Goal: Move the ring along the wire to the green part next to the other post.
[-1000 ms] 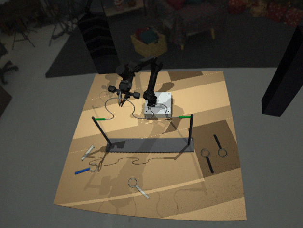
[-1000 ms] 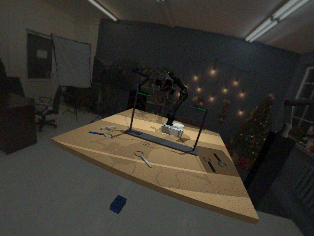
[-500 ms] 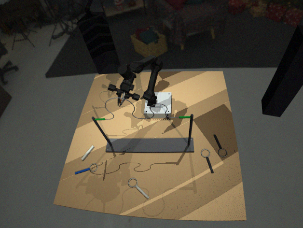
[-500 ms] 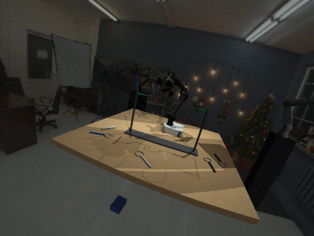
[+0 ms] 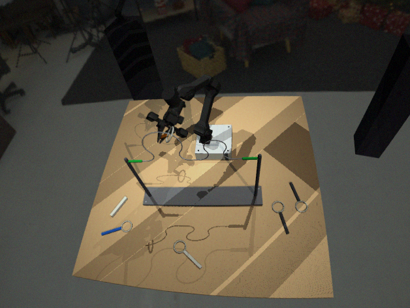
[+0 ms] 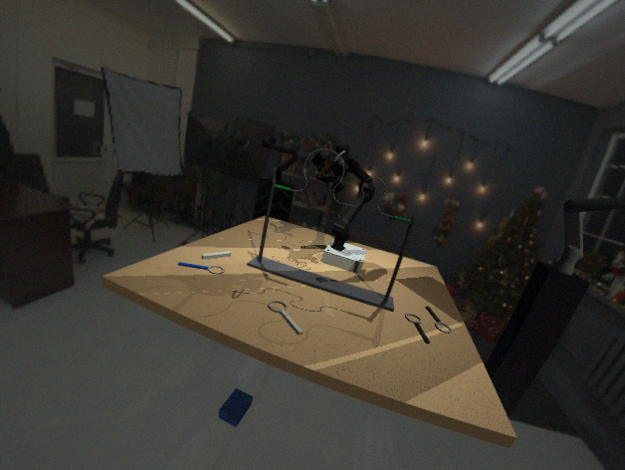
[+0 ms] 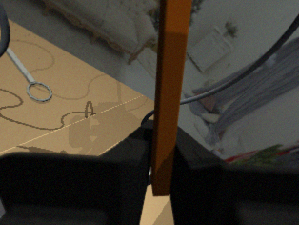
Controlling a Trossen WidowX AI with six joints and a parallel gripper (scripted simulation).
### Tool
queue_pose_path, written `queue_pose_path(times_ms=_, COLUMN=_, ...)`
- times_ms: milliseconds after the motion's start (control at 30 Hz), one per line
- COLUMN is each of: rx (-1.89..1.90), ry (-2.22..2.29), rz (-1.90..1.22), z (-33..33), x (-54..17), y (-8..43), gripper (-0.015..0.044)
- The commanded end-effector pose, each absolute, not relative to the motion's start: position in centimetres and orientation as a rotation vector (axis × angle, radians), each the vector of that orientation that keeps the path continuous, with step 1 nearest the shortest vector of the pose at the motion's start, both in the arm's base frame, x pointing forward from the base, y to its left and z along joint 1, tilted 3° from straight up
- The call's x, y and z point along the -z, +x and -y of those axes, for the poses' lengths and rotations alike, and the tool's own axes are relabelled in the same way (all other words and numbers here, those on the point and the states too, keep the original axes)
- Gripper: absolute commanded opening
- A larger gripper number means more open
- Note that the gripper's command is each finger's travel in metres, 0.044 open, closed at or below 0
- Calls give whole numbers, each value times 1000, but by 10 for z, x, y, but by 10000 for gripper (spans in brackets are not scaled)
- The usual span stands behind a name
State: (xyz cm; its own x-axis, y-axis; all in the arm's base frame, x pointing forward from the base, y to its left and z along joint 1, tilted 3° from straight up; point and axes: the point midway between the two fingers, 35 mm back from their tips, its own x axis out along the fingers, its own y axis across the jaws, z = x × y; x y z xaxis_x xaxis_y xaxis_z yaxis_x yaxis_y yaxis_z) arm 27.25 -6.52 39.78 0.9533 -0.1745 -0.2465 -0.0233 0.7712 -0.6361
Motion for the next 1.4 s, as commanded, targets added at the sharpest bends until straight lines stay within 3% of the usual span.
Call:
queue_pose_path(times_ms=0, rx=103, ry=-740, rz=-288, z=67, x=-399, y=272, gripper=-150)
queue_pose_path(times_ms=1367, rx=257, ry=-1216, rz=-160, z=77, x=-412, y=273, gripper=-150)
